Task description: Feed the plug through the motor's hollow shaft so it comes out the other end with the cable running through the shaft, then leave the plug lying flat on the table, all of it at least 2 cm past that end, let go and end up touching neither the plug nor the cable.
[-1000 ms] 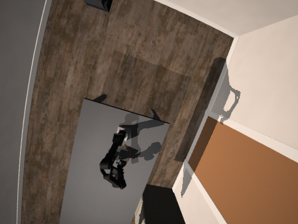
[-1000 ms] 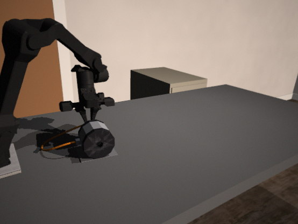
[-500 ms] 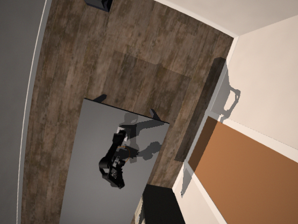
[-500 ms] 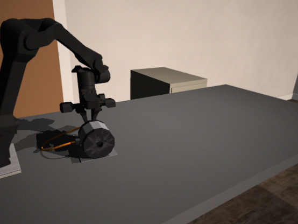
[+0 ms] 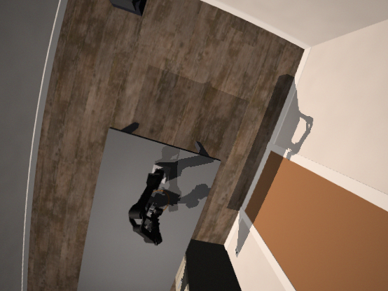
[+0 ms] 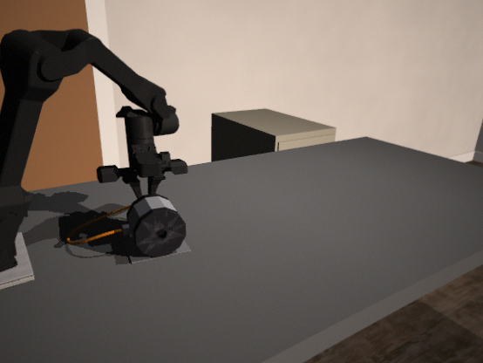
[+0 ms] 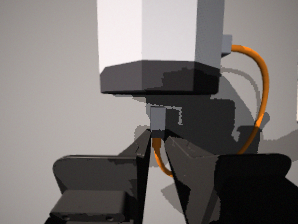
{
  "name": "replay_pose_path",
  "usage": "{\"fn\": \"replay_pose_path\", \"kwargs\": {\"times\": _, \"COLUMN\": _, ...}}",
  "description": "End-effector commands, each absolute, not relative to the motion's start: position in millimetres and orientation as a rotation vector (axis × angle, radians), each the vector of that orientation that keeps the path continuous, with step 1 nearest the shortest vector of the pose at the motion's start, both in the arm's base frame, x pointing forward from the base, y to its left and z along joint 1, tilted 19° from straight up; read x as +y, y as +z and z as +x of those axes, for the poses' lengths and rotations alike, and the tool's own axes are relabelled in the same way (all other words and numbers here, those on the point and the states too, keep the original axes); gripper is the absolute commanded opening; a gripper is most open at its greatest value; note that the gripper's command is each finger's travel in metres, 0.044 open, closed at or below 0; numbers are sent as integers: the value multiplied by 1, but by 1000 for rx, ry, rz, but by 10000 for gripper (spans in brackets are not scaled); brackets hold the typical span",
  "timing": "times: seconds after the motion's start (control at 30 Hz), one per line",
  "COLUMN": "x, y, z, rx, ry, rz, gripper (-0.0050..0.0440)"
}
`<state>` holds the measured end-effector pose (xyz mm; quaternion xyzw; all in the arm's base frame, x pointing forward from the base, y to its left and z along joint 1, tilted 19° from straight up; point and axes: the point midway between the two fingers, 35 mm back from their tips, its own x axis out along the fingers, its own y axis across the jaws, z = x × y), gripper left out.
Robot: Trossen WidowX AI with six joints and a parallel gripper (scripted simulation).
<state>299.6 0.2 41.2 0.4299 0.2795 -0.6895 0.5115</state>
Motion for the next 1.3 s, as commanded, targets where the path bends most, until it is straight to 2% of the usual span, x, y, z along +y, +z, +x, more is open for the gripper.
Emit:
{"fn": "replay_pose_path", "kwargs": {"times": 0.0, "x": -2, "y": 42, "z": 299, "rx": 672, "ry": -1655, "rz": 1031, "gripper": 0}}
{"fn": "replay_pose_path", "kwargs": {"times": 1.27, "x": -13, "y": 46, "z": 296, "rx": 672, "ry": -1655, "rz": 1031, "gripper": 0}}
